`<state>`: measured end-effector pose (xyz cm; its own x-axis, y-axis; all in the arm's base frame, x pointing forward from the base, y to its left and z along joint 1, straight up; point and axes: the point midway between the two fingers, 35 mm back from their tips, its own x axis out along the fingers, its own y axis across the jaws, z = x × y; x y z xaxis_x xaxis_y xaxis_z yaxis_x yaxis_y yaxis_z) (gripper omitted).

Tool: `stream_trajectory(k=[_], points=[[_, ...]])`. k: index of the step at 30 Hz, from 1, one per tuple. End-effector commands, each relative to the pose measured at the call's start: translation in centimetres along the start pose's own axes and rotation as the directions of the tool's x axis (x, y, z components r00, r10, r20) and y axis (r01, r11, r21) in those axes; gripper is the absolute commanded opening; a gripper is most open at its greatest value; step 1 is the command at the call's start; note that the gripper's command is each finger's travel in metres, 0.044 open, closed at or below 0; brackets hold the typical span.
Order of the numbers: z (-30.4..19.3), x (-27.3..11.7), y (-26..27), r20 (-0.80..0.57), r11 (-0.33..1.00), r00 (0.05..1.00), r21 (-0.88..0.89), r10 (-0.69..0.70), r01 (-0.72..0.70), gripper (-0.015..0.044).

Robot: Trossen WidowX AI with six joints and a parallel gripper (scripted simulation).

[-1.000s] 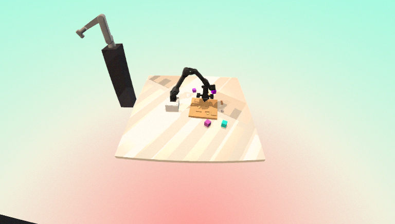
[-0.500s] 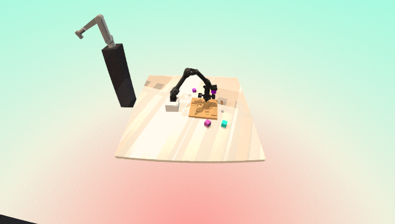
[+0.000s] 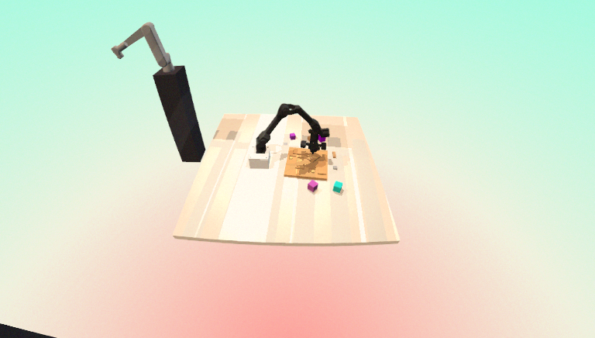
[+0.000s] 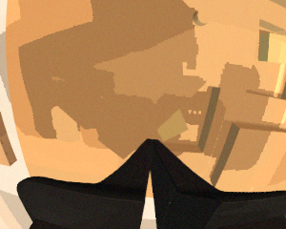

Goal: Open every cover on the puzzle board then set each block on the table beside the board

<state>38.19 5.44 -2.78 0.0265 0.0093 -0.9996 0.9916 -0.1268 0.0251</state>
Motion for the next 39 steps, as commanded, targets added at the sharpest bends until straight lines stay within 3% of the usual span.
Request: stream_trajectory(k=[1, 39], points=[[0.1, -0.1, 0.7, 0.001, 1.0, 1.0, -0.005, 0.005, -0.005, 0.0], [2.3, -0.2, 4.4, 0.002, 1.0, 1.0, -0.005, 0.008, -0.008, 0.0]])
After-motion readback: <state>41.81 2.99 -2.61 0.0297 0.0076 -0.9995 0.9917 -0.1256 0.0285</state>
